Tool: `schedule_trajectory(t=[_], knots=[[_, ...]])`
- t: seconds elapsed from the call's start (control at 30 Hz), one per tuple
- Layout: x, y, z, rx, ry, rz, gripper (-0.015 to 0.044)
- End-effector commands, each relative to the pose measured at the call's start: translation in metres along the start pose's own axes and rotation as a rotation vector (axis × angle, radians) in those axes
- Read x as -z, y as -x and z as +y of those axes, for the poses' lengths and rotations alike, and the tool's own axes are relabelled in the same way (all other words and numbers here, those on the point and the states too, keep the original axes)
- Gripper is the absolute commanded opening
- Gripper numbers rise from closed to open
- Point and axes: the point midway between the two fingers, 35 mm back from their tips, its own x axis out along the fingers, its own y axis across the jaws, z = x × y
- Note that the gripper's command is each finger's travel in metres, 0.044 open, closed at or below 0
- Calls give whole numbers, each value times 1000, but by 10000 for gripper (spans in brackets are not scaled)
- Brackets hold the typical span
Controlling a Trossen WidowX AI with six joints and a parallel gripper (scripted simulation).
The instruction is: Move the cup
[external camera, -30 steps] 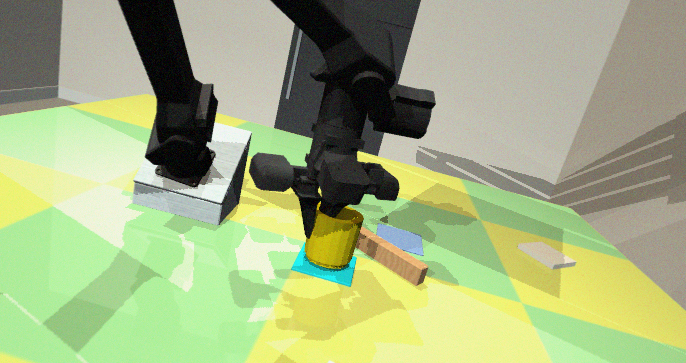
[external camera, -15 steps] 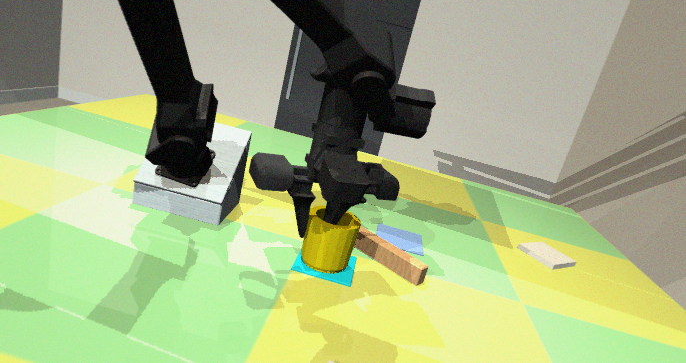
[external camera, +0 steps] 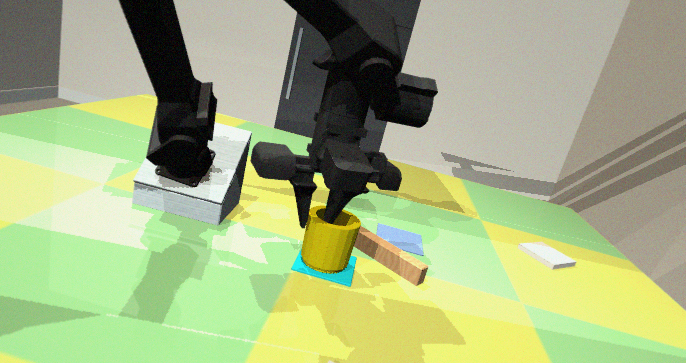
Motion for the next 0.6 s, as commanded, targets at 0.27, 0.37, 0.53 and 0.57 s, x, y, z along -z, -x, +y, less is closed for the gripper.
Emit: schedule_trajectory(t=[0.27,0.37,0.53,0.57], knots=[[0,18,2,-7,-6,3,147],[0,22,1,-7,-5,3,147],[0,29,1,-6,-5,2,147],[0,30,1,-6,-5,2,147]])
